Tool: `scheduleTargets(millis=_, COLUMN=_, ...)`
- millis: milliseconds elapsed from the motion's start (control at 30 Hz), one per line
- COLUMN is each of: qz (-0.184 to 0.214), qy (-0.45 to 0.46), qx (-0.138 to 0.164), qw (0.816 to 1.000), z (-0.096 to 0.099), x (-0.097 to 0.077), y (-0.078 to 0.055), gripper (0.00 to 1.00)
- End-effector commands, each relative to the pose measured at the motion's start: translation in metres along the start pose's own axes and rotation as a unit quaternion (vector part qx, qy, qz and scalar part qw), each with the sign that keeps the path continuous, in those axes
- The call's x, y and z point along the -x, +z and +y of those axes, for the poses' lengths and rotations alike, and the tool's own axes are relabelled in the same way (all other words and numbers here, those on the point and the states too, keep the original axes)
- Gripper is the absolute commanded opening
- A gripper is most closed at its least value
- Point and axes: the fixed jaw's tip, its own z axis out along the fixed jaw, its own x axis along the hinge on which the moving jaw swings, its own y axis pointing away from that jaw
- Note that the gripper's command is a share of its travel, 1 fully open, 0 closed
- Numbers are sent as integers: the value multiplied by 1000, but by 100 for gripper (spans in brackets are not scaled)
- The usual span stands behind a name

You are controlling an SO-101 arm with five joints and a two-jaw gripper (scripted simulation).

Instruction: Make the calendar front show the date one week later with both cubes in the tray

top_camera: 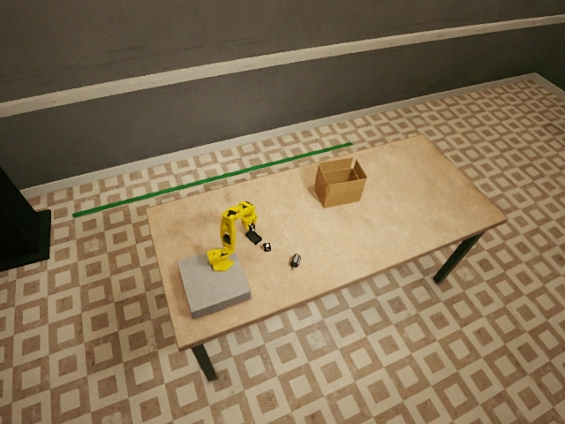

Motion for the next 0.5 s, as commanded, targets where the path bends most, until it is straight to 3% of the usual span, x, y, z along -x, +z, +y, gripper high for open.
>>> scheduleTargets(millis=0, qz=3, qy=2, qx=11, qw=1000, z=5, x=0, y=6, gripper=0)
scheduleTargets(millis=467, qz=3, qy=5, qx=11, qw=1000, z=5, x=0, y=10, gripper=0)
